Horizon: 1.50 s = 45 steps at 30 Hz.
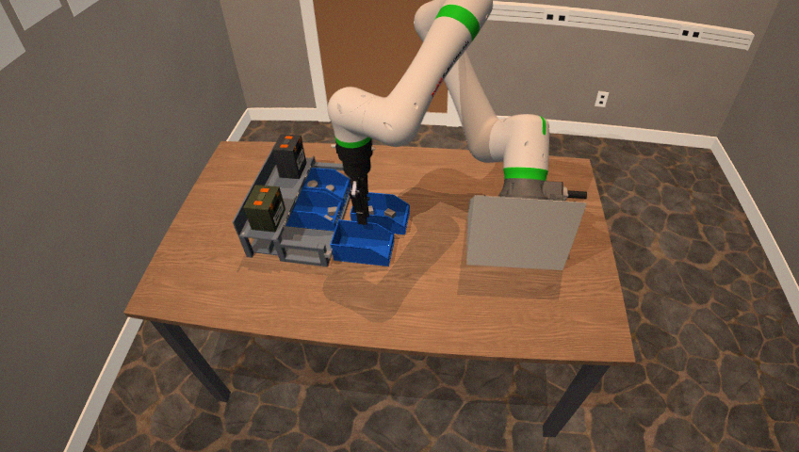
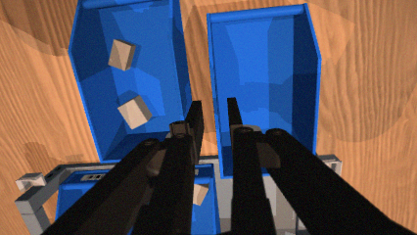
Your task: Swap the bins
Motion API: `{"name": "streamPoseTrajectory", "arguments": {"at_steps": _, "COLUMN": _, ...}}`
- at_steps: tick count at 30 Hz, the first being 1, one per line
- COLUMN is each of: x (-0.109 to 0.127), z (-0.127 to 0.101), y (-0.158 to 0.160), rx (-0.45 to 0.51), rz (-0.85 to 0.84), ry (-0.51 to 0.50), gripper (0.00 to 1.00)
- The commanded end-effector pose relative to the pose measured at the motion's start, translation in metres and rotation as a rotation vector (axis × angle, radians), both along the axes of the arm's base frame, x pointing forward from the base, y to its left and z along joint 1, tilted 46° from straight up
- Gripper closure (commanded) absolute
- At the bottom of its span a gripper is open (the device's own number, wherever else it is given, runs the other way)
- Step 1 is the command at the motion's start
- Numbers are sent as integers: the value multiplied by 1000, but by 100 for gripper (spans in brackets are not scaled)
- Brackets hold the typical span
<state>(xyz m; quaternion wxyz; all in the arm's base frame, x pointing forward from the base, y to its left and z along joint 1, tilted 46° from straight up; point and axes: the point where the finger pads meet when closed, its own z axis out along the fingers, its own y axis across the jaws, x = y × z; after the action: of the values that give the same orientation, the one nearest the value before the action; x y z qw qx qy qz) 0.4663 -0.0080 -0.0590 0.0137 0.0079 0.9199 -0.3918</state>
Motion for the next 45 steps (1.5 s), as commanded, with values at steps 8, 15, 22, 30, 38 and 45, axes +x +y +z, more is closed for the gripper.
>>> {"name": "streamPoseTrajectory", "arguments": {"at_steps": 8, "x": 1, "z": -1, "y": -1, "rx": 1, "rz": 1, "ry": -1, "gripper": 76}}
{"name": "streamPoseTrajectory", "arguments": {"at_steps": 15, "x": 1, "z": -6, "y": -6, "rx": 1, "rz": 1, "ry": -1, "gripper": 76}}
{"name": "streamPoseTrajectory", "arguments": {"at_steps": 22, "x": 1, "z": -13, "y": -13, "rx": 1, "rz": 1, "ry": -1, "gripper": 76}}
{"name": "streamPoseTrajectory", "arguments": {"at_steps": 30, "x": 1, "z": -20, "y": -20, "rx": 1, "rz": 1, "ry": -1, "gripper": 76}}
{"name": "streamPoseTrajectory", "arguments": {"at_steps": 38, "x": 1, "z": -27, "y": -27, "rx": 1, "rz": 1, "ry": -1, "gripper": 76}}
{"name": "streamPoseTrajectory", "arguments": {"at_steps": 45, "x": 1, "z": -29, "y": -29, "rx": 1, "rz": 1, "ry": -1, "gripper": 76}}
